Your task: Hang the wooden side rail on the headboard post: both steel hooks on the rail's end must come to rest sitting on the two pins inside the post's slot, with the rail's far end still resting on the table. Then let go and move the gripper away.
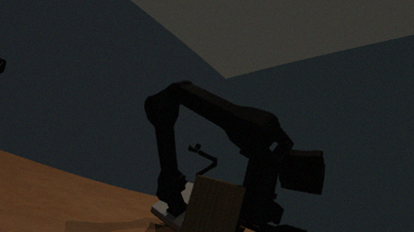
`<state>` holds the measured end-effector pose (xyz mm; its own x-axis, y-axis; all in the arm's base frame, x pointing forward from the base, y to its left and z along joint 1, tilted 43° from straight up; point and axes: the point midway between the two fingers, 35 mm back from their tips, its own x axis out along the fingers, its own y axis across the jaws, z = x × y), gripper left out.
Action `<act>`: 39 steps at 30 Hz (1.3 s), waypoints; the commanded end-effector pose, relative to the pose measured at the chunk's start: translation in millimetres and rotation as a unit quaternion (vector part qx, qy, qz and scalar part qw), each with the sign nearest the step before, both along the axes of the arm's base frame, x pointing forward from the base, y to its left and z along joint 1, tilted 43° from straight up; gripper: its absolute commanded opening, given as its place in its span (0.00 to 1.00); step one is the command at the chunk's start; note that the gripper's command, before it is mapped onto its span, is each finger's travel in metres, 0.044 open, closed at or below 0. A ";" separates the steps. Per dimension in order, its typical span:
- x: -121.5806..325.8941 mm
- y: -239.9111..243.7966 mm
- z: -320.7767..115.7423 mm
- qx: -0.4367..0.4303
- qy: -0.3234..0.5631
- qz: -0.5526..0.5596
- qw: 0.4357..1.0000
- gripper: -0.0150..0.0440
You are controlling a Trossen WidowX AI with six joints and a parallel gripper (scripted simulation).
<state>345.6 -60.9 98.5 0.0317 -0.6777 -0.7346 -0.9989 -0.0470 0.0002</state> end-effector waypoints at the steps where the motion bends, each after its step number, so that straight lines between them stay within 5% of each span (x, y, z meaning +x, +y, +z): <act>1: 1.2 0.7 1.2 -0.003 -0.002 0.004 1.000 0.25; 39: 1.5 -3.6 -3.4 -0.003 -0.002 0.004 1.000 0.25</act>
